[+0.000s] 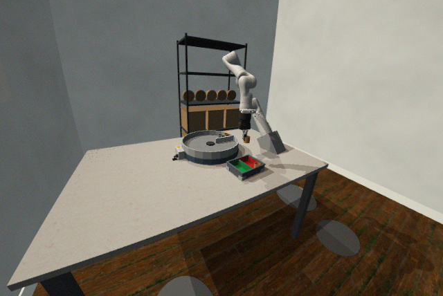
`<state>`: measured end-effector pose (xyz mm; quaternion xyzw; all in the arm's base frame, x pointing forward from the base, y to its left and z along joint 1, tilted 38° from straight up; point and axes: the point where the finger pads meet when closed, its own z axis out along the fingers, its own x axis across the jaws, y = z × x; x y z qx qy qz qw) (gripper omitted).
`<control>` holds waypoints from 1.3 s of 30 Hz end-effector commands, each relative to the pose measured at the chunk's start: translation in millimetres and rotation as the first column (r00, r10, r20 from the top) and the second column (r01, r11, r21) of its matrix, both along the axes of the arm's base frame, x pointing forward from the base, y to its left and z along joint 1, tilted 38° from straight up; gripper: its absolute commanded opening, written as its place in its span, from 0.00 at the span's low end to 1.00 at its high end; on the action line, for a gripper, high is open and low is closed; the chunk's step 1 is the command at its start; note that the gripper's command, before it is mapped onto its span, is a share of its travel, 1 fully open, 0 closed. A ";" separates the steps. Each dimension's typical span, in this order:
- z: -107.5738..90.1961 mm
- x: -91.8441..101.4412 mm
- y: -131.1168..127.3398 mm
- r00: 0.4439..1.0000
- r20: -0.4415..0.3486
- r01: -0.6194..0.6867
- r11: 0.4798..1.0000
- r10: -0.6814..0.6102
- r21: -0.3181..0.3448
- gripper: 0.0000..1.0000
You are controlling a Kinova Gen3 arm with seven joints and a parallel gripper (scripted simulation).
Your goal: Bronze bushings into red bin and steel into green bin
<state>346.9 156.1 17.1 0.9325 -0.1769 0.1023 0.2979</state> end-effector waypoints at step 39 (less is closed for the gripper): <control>-47.0 6.8 9.7 0.991 -0.087 -0.106 0.994 0.104 -0.016 0.00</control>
